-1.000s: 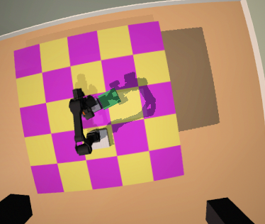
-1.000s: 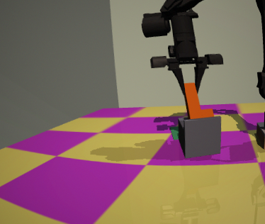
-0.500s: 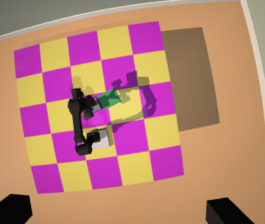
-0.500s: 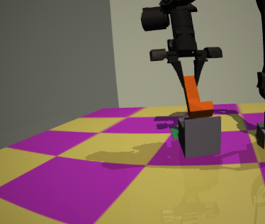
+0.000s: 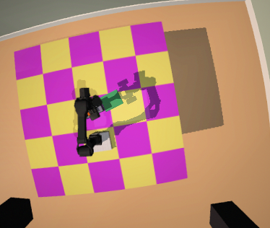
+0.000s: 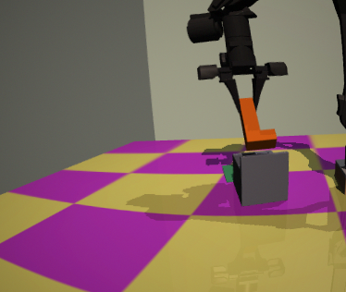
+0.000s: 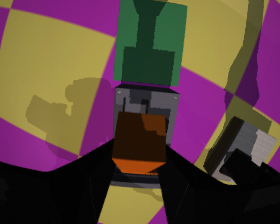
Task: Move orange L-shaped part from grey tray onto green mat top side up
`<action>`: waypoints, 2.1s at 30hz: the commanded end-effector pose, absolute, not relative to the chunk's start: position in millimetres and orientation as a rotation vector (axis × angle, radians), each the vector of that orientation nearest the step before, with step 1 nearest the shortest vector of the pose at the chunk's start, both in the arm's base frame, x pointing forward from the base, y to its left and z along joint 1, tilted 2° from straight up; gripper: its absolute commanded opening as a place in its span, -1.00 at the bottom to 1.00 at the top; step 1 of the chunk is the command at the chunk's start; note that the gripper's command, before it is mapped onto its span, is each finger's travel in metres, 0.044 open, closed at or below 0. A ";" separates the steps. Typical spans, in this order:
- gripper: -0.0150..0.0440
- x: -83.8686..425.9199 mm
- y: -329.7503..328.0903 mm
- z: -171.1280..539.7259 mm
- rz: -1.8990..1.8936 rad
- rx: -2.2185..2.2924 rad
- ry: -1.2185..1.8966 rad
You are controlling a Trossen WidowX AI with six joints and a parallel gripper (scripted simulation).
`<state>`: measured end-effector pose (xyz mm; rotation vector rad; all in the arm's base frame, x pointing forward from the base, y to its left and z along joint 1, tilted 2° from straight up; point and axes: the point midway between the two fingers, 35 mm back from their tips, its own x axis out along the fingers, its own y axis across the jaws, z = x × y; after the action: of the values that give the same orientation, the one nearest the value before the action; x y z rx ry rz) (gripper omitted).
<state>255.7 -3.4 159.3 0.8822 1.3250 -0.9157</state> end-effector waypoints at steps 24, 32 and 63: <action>-0.49 293.6 -114.4 166.9 -0.911 0.875 1.314; -0.49 298.7 -129.6 167.7 -0.912 0.874 1.313; -0.49 300.7 -132.1 123.6 -0.912 0.874 1.313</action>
<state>300.8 -132.5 129.5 0.8759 1.3070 -0.9193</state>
